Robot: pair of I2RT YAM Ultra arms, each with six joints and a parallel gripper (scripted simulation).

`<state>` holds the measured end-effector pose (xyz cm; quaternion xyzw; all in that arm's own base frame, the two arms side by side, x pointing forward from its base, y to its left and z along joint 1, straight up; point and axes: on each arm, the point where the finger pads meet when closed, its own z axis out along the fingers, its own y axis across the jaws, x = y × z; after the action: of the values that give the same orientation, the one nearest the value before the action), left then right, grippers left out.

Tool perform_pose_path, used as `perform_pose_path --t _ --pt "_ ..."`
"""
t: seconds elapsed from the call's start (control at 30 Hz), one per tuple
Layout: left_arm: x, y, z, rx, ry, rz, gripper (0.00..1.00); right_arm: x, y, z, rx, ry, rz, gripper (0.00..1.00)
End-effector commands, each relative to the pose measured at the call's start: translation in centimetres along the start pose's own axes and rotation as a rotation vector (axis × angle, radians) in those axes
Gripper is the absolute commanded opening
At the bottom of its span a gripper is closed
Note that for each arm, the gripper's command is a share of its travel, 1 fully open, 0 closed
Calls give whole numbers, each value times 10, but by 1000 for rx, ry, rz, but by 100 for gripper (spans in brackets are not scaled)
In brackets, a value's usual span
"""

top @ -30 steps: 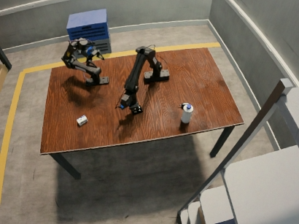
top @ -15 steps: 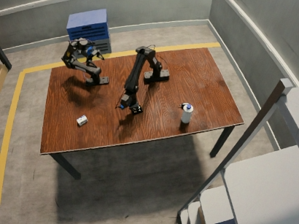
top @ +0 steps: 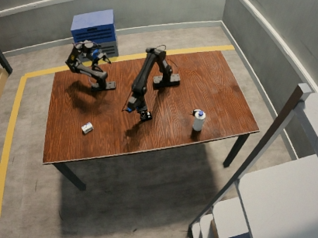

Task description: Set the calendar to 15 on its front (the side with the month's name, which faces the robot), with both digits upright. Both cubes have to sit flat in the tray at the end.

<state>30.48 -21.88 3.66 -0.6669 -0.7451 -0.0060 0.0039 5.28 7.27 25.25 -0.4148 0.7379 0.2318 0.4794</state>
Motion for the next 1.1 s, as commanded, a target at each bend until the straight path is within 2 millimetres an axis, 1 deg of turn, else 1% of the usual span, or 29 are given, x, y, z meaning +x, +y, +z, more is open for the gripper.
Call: perform_pose_path --t 0.0,0.07,0.13,0.2,0.27,0.33,0.4,0.43,0.47,0.5,0.53,0.57,0.63,0.7,0.73,0.8,0.9,0.97,1.07 --pt "0 3 -21 -7 -24 -5 26 -4 0 2 1 -31 6 100" --pt "0 3 -22 -4 -21 -5 26 -16 0 6 1 -70 7 100" --pt "1 2 -24 -1 -19 -5 26 -33 1 16 -5 -106 7 100" --pt "1 2 -28 0 -18 -5 26 -50 0 35 0 -138 9 100" --pt "1 2 -33 -3 -20 -5 26 -63 0 61 2 -151 7 100" --pt "0 4 -37 -9 -25 -5 26 -68 0 91 5 -148 2 100" --pt "0 4 -37 -9 -25 -5 26 -68 0 91 5 -148 2 100" --pt "-4 6 -38 -18 -45 -3 26 -68 -1 108 6 -142 2 100" --pt "-4 10 -39 -35 -45 -1 26 -66 -1 122 7 -134 2 100" --pt "-4 16 -37 -55 -57 -5 26 -63 -1 136 7 -125 2 100" --pt "-2 25 -38 -80 -69 -16 26 -60 -1 146 8 -121 2 100" --pt "4 36 -38 -112 -75 -34 26 -55 -1 155 9 -109 2 100" --pt "28 58 -36 -162 -87 -87 26 -46 -2 171 9 -86 3 100" --pt "54 70 -32 -179 -104 -107 26 -37 -3 181 18 -64 4 100" --pt "67 70 -29 -179 -99 -106 26 -33 -3 186 18 -54 4 100" --pt "89 61 -18 -159 -78 -81 26 -25 -3 192 18 -34 5 100" --pt "111 45 -2 -121 -62 -44 26 -13 -3 196 16 6 7 100" --pt "111 45 -2 -121 -62 -44 26 -13 -3 196 16 6 7 100" --pt "129 29 12 -90 -45 -16 26 -11 -1 197 8 11 9 100"
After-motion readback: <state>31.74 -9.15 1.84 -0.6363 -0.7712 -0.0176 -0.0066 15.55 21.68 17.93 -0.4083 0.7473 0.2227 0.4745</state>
